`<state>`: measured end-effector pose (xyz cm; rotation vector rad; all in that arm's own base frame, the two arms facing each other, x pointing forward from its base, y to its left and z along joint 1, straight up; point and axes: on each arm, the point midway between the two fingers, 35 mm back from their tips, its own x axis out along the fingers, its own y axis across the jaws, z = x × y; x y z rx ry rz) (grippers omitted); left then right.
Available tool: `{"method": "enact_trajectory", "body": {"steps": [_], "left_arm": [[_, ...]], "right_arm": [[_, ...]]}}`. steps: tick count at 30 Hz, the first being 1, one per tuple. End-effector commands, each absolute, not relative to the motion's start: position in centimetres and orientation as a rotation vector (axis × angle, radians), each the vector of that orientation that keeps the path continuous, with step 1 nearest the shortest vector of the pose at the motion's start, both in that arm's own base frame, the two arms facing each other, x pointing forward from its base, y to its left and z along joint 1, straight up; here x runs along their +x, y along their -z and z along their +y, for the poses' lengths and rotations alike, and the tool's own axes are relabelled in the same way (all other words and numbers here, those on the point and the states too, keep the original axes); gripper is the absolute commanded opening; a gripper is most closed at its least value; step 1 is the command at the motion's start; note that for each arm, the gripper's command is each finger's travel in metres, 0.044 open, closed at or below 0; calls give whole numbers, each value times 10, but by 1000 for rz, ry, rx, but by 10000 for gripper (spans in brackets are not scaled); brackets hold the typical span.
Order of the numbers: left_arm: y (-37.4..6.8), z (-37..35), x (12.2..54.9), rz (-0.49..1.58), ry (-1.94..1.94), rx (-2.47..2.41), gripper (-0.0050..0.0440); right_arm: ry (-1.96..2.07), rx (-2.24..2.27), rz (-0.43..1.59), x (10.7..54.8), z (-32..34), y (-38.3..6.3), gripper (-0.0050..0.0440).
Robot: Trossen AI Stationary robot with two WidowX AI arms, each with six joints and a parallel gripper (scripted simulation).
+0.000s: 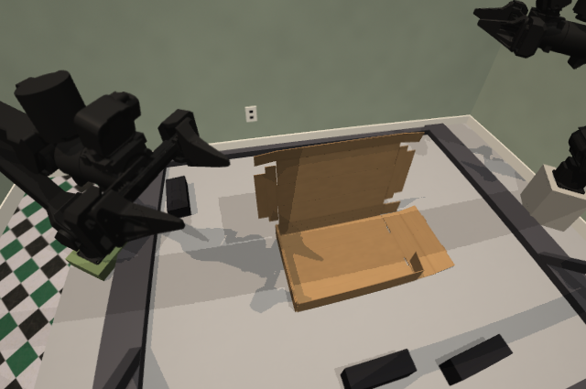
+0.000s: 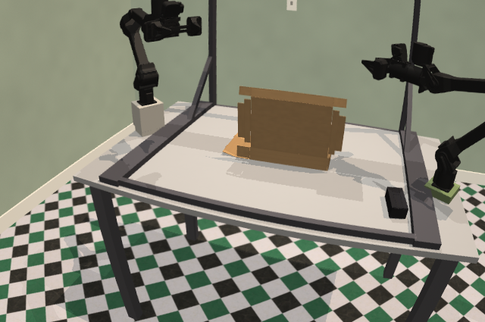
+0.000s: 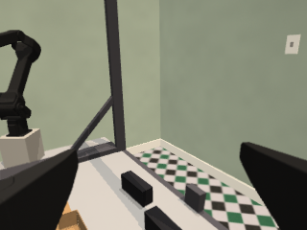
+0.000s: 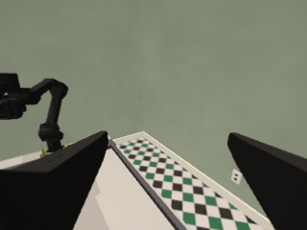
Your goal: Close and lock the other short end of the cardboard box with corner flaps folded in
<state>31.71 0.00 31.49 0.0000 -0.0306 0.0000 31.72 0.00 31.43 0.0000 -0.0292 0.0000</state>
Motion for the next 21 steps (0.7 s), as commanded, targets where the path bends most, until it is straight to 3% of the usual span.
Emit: {"method": "enact_trajectory", "body": {"steps": [1, 17, 21], "left_arm": [[-323, 0, 316, -50, 0, 0, 440], [-323, 0, 316, -50, 0, 0, 440], [-319, 1, 325, -3, -6, 93, 342]], "right_arm": [[0, 0, -50, 316, 0, -323, 440], [0, 0, -50, 316, 0, -323, 440], [-24, 109, 6, 325, 8, -317, 341]]}}
